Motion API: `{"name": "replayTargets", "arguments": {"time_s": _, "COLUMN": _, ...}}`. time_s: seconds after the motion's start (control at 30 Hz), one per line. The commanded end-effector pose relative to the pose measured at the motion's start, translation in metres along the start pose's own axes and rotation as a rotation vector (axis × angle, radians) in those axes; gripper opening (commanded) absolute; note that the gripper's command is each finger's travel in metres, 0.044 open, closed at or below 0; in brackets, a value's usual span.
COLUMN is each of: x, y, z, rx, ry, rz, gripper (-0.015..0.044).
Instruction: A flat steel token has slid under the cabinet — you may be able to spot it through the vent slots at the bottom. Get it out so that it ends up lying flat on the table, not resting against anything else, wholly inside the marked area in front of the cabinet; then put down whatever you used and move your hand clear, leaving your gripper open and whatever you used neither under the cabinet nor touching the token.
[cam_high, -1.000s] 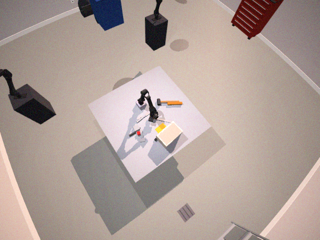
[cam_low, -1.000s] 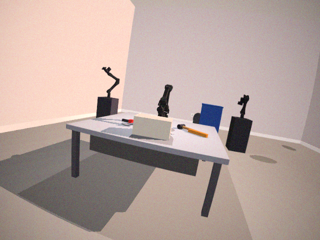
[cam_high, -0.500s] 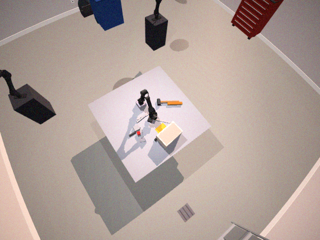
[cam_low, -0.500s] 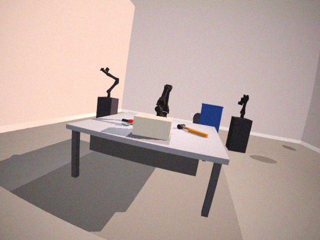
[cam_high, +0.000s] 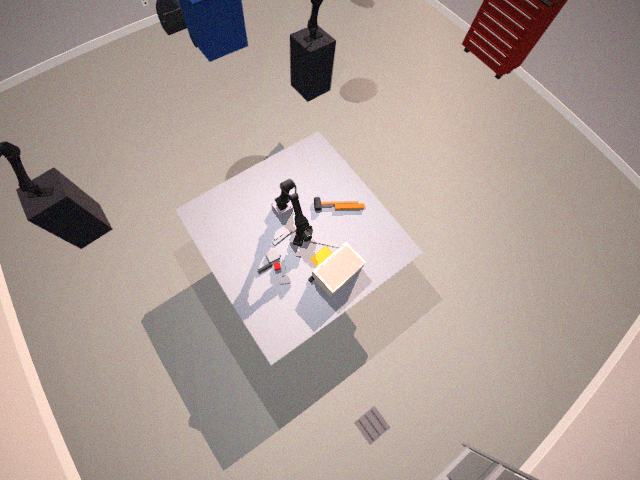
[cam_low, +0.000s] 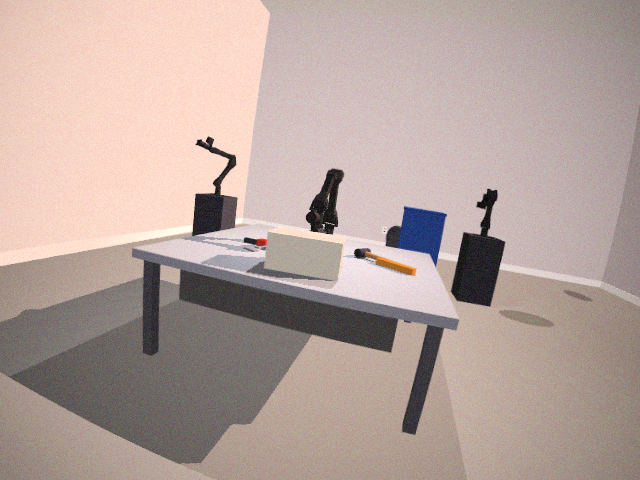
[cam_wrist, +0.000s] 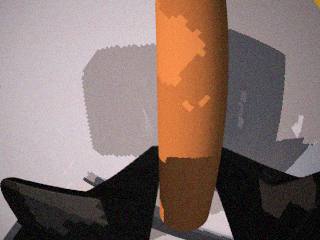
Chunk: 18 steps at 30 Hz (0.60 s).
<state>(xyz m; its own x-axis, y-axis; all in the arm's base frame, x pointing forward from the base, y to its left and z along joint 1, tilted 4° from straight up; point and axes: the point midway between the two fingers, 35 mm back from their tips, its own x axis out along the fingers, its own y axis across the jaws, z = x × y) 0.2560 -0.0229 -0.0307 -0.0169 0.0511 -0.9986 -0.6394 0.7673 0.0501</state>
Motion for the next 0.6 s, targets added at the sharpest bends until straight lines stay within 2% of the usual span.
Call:
{"name": "replayTargets", "arguments": {"time_s": 0.0, "x": 0.000, "y": -0.004, "z": -0.002, "rx": 0.000, "ry": -0.002, "rz": -0.002, "gripper": 0.0000}}
{"name": "replayTargets", "arguments": {"time_s": 0.57, "x": 0.000, "y": -0.018, "z": -0.015, "rx": 0.001, "ry": -0.001, "rz": -0.003, "gripper": 0.0000}}
